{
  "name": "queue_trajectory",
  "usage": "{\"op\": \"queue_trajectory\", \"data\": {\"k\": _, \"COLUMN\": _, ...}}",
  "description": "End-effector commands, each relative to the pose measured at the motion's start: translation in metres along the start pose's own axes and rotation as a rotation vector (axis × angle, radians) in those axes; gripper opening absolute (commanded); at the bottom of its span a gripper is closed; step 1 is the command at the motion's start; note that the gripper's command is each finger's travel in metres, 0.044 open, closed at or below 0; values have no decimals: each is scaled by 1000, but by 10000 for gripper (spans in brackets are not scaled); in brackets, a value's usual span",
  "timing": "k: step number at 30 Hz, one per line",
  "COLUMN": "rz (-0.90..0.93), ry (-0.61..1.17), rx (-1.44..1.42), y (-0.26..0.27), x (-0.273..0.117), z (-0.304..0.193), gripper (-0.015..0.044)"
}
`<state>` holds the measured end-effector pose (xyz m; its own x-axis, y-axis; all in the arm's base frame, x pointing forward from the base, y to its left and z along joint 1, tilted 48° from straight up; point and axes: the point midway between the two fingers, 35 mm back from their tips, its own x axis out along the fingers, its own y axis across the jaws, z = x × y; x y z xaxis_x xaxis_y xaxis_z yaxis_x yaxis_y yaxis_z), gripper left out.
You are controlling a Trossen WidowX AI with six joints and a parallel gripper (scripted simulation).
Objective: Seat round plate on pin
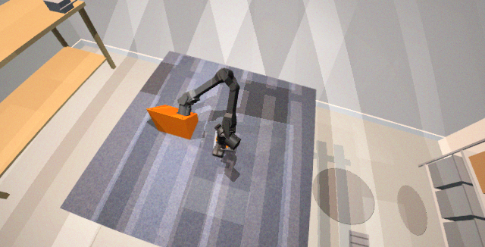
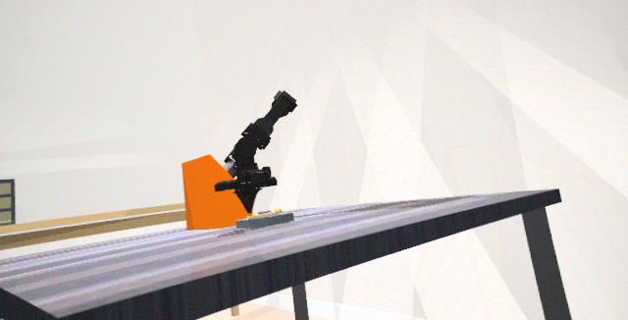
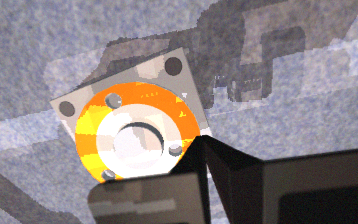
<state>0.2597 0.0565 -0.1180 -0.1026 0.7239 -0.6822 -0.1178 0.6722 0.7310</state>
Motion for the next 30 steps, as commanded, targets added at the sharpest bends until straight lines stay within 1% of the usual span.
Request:
{"op": "queue_trajectory", "data": {"k": 1, "rz": 6, "ry": -2, "rx": 8, "y": 1, "x": 1, "z": -5, "gripper": 0}}
{"op": "queue_trajectory", "data": {"k": 30, "rz": 7, "ry": -1, "rx": 9, "y": 14, "x": 1, "z": -36, "gripper": 0}}
